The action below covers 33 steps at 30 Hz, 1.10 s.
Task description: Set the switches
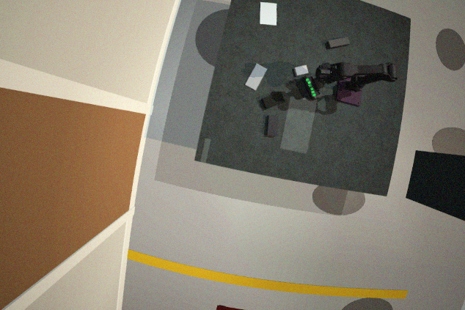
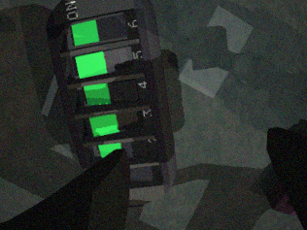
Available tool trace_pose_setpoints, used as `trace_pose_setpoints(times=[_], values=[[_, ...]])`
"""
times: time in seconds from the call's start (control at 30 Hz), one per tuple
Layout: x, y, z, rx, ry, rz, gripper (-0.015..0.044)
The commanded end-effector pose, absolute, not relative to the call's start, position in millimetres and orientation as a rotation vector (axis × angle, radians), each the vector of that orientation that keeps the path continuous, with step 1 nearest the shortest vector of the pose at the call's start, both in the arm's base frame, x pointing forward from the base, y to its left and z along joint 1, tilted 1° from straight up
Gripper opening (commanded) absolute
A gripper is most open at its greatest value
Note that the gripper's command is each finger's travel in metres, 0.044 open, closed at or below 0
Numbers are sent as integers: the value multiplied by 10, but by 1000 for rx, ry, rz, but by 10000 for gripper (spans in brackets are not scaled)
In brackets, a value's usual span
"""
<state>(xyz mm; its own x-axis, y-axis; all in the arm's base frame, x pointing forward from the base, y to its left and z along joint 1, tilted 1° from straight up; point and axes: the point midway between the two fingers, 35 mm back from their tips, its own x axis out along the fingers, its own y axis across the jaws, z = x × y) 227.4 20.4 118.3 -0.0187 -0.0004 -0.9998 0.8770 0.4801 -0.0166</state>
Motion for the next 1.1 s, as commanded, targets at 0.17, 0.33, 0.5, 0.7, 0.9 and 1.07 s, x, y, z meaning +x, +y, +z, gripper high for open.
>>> trace_pose_setpoints(times=[0.17,0.33,0.5,0.7,0.9,1.07], values=[[2278,203,1217,828,1417,-839,79],[2278,203,1217,828,1417,-839,0],[2278,203,1217,828,1417,-839,0],[2280,206,1208,829,1418,-840,53],[2280,206,1208,829,1418,-840,210],[2280,206,1208,829,1418,-840,341]])
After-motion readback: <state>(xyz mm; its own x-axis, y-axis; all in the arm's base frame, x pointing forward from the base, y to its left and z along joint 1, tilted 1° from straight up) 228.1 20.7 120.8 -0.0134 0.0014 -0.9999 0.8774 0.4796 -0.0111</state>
